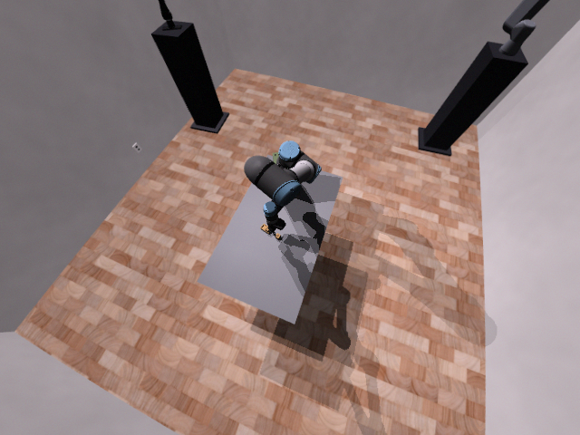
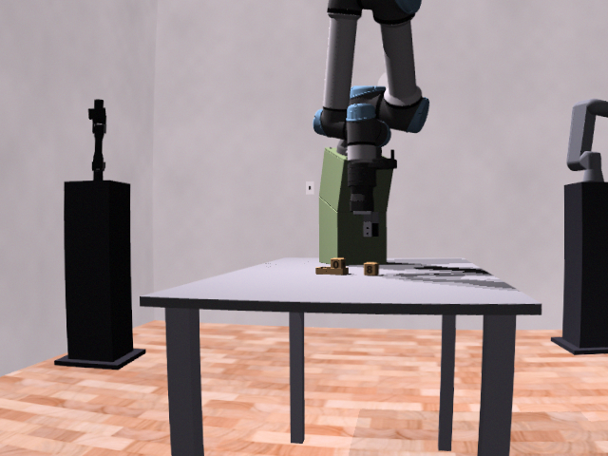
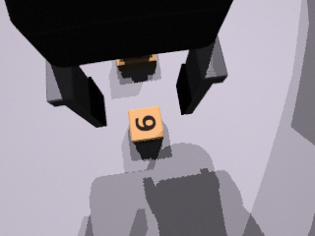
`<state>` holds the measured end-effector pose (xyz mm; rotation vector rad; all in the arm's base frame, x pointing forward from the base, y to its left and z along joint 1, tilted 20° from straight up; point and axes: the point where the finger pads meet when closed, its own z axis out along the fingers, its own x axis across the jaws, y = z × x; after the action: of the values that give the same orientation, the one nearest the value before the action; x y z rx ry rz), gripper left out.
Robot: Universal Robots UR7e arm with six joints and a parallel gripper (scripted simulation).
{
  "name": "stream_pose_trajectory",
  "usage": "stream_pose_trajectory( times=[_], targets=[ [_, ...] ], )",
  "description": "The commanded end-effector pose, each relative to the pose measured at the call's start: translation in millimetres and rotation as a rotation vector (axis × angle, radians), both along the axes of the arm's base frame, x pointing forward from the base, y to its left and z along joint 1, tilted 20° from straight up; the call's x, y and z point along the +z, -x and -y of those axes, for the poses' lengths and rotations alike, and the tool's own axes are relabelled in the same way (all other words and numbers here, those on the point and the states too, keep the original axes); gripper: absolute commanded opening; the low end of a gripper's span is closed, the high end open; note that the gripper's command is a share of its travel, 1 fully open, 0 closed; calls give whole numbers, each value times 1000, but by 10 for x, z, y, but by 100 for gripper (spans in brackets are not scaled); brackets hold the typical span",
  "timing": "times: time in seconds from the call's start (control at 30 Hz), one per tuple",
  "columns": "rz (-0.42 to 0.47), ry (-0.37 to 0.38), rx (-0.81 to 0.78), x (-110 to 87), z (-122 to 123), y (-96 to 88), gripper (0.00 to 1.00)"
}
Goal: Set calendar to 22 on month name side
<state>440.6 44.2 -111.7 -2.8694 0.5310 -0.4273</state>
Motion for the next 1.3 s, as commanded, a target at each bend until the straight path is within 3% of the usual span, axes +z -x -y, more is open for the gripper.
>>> stream_pose_trajectory(
  times=[0.0,0.77,0.8,1.27],
  targets=[
    [1,0,0,4,1,-1,100],
    [0,-2,-7,-75,-7,-19,100],
    [0,-2,-7,-75,-7,-19,90],
    [0,-2,-7,-75,-7,-19,90]
  ],
)
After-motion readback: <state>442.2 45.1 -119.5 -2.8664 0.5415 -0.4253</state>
